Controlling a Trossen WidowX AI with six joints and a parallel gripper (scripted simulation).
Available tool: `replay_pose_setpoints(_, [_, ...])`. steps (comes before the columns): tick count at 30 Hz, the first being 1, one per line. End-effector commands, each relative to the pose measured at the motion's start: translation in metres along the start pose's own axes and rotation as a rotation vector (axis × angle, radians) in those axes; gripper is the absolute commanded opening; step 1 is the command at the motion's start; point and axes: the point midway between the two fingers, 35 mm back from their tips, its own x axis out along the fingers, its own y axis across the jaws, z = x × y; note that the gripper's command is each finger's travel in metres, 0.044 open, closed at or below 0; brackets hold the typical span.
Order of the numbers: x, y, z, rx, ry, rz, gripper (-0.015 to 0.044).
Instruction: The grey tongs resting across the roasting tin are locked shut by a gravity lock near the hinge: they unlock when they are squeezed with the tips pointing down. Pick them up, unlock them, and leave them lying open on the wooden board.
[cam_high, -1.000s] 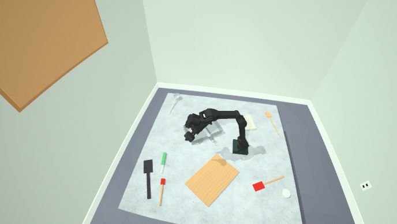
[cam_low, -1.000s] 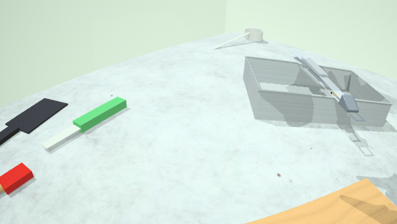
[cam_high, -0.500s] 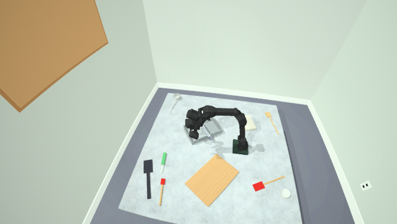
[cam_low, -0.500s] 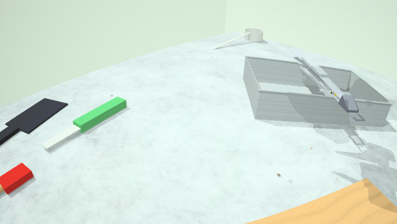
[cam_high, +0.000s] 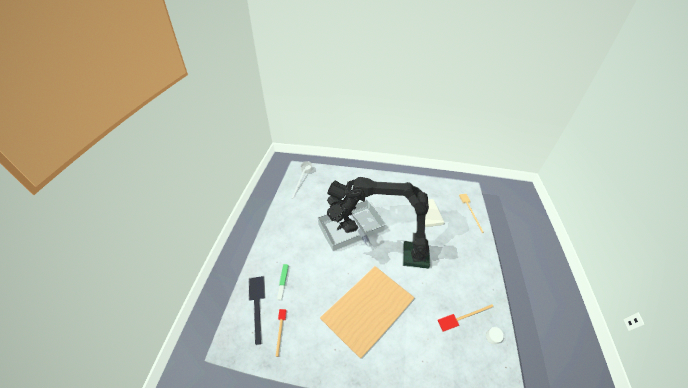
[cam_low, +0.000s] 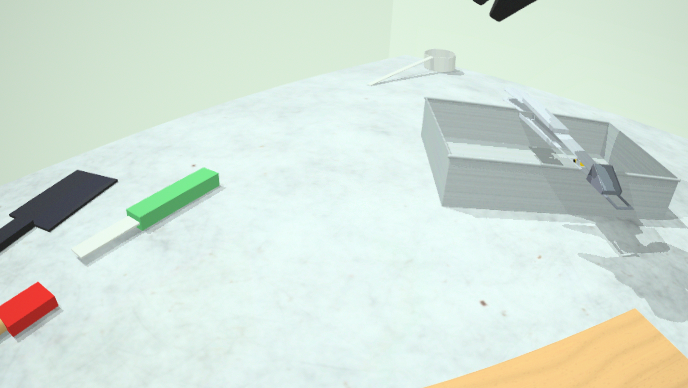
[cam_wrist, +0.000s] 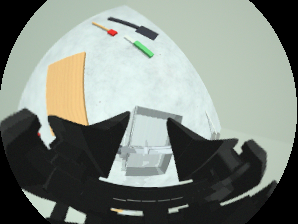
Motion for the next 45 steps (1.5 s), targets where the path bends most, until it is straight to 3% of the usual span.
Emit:
replay_pose_setpoints(1, [0.016, -0.021, -0.064, -0.472, -0.02, 0.062, 0.026])
replay_pose_setpoints(27, [0.038, -0.025, -0.192, -1.491, -0.191, 0.036, 0.026])
replay_pose_setpoints(45, [0.038, -0.023, -0.194, -1.513, -0.195, 0.032, 0.026])
